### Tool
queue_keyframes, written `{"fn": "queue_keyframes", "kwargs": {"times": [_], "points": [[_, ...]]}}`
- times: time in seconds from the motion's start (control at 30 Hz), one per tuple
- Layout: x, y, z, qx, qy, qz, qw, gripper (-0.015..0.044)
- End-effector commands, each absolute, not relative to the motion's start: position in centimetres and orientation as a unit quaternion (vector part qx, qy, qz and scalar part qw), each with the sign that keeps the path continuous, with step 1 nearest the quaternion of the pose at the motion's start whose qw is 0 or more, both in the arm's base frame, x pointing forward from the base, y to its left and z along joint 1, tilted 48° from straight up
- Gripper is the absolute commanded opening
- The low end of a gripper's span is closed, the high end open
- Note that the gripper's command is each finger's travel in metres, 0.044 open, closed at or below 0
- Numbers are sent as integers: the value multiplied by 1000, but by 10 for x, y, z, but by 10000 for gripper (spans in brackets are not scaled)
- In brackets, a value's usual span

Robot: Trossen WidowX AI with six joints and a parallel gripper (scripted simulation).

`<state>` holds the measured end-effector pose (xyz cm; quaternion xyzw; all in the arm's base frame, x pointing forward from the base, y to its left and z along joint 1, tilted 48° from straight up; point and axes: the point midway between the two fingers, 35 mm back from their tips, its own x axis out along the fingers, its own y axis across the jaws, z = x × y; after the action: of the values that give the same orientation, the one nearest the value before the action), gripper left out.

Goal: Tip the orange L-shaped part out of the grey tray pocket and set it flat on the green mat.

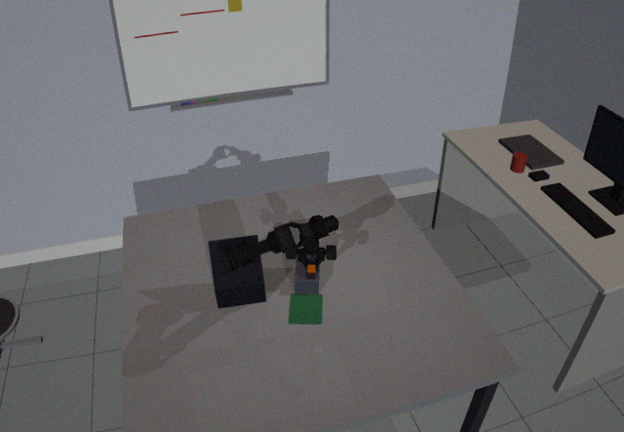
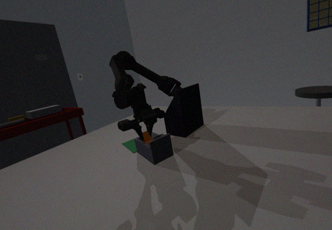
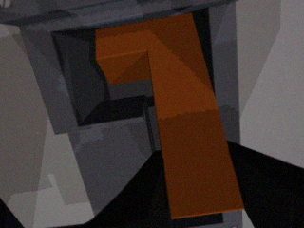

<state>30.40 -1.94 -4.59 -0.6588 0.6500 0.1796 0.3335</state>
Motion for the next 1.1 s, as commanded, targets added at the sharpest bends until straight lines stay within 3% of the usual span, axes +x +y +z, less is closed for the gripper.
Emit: {"fn": "queue_keyframes", "kwargs": {"times": [0.0,1.07], "points": [[304,-18,-44,-659,650,178,335,0],[297,20,-12,-659,651,182,329,0]]}}
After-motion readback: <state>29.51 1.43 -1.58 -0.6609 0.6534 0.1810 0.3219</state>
